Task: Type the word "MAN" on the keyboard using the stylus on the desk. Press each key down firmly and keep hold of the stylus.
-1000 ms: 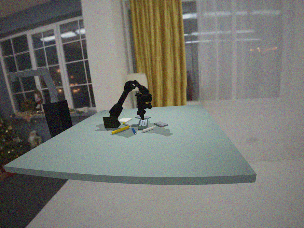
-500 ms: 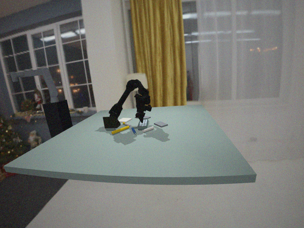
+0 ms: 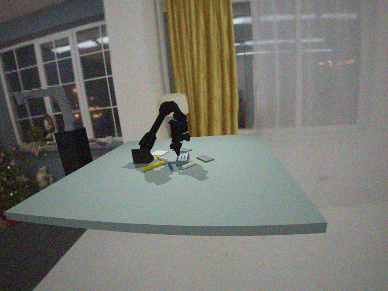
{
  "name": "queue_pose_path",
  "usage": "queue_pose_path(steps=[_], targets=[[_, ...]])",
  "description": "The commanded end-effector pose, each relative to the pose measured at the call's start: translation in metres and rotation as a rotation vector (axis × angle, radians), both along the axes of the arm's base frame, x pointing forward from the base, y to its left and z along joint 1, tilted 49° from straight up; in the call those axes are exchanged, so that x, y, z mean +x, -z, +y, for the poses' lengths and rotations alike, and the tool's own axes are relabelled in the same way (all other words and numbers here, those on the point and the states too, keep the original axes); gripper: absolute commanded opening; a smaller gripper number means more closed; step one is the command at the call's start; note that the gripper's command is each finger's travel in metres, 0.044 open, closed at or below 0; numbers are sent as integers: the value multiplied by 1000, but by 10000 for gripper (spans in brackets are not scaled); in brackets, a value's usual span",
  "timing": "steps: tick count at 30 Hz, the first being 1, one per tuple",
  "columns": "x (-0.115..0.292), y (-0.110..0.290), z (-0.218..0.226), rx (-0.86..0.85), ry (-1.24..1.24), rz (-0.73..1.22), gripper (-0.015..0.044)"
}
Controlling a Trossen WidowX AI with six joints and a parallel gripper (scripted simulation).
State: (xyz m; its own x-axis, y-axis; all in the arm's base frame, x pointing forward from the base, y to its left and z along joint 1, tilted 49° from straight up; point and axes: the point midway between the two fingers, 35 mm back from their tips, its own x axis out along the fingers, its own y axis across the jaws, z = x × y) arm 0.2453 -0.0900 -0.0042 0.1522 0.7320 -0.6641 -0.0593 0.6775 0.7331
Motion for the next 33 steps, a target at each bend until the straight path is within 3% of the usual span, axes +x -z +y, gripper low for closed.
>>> queue_pose_path(steps=[1,13,21,33], targets=[[-11,-3,7,-1,-6,2,0],[-11,-4,9,-1,-5,2,0],[-16,-61,61,3,-5,3,0],[-16,-62,62,4,-6,3,0]])
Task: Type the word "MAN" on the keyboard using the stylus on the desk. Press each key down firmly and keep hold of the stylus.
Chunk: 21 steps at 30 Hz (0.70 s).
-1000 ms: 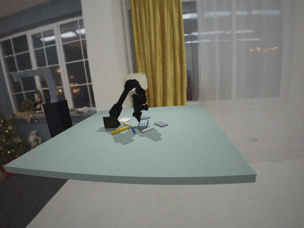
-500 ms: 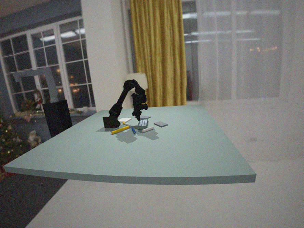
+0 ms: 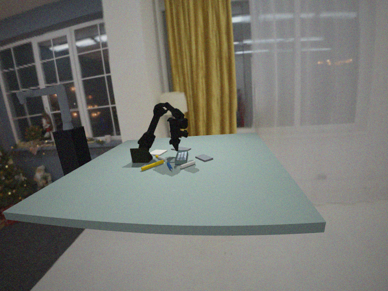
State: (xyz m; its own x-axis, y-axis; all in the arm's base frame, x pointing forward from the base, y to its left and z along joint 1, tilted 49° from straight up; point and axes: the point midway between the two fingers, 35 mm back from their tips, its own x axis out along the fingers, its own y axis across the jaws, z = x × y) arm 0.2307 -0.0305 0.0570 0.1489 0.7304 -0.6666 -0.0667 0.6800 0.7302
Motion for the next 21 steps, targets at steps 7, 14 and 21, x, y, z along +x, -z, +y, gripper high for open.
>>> queue_pose_path(steps=[7,14,21], targets=[[-3,-15,-14,4,3,8,0],[-10,-40,-42,6,2,8,0],[-8,-36,-38,4,11,3,0]])
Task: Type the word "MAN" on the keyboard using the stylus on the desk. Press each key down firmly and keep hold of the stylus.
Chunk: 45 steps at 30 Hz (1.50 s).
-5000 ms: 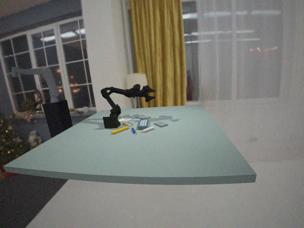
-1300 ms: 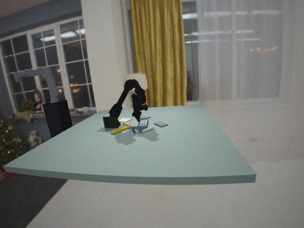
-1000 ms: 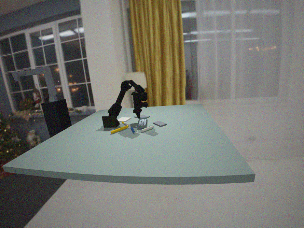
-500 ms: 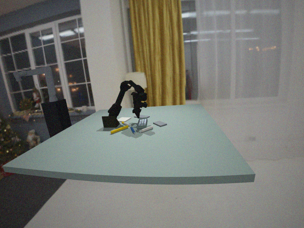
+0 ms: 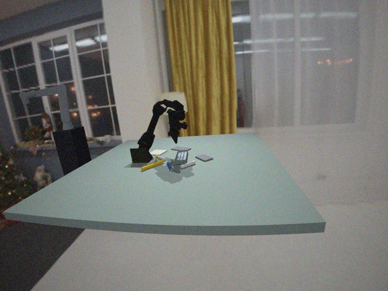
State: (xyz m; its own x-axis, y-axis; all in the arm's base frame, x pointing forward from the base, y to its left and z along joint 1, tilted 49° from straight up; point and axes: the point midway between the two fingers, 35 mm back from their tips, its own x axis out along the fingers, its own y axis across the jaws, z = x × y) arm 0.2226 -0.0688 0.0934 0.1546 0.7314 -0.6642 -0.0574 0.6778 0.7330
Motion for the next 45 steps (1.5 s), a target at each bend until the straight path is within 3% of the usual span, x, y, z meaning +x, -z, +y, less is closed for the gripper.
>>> queue_pose_path(steps=[1,4,8,19,22,25,32,39,45], targets=[[0,0,0,0,0,0,26],[0,0,0,0,0,0,105],[0,0,0,0,0,0,0],[0,0,0,0,0,0,0],[0,2,-1,-3,11,9,79],[1,33,-18,-45,176,136,150],[-4,115,-65,-124,751,457,150],[-14,152,-89,-119,1145,601,150],[-16,154,-91,-116,1184,612,150]])
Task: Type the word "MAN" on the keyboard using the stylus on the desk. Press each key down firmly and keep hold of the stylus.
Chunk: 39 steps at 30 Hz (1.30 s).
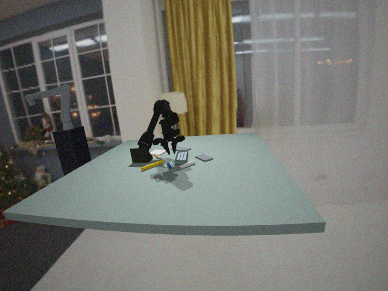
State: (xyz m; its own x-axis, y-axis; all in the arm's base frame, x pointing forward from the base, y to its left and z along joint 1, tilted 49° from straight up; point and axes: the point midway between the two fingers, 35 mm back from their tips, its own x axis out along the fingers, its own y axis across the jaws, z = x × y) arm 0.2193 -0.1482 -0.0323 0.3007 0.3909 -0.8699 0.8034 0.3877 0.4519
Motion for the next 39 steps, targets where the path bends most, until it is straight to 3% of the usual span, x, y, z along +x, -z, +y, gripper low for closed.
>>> queue_pose_path(steps=[1,39], targets=[[-13,29,-12,-7,277,98,150],[-12,39,-4,-7,277,98,150]])
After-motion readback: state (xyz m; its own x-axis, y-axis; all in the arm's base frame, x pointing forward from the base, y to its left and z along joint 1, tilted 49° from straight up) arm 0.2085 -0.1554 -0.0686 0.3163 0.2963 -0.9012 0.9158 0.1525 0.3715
